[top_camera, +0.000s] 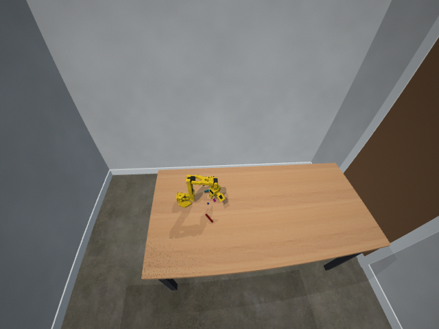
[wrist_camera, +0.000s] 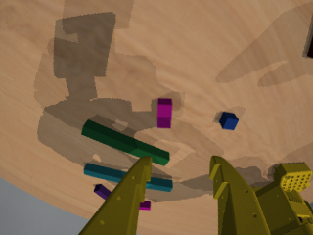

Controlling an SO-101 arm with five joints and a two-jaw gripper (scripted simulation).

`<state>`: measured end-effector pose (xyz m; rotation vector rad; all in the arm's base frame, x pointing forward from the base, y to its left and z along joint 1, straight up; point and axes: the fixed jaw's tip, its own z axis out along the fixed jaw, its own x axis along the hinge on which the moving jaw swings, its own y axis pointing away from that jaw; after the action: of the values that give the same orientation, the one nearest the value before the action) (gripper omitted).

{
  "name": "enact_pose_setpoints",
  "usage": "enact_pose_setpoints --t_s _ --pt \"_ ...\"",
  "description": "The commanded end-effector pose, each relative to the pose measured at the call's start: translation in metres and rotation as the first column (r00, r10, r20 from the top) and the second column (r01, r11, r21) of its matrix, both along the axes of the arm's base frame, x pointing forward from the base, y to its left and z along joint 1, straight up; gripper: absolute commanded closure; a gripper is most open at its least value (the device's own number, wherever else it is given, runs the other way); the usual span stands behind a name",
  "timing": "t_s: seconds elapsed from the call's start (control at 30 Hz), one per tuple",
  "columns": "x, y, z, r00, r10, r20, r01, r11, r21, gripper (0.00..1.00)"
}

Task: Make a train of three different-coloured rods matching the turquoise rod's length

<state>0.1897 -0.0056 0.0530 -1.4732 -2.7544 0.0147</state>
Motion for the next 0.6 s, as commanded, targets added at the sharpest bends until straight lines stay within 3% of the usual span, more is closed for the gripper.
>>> enact_pose_setpoints --t_s 0.0,0.57 --pt "0.0088 0.0009 0.0122 0.997 -0.002 0.074 0.002 1.000 -0.003 0.81" --pt "0.0104 0.0024 0.0167 0.996 -0.005 0.091 0.005 1.000 -0.003 0.81"
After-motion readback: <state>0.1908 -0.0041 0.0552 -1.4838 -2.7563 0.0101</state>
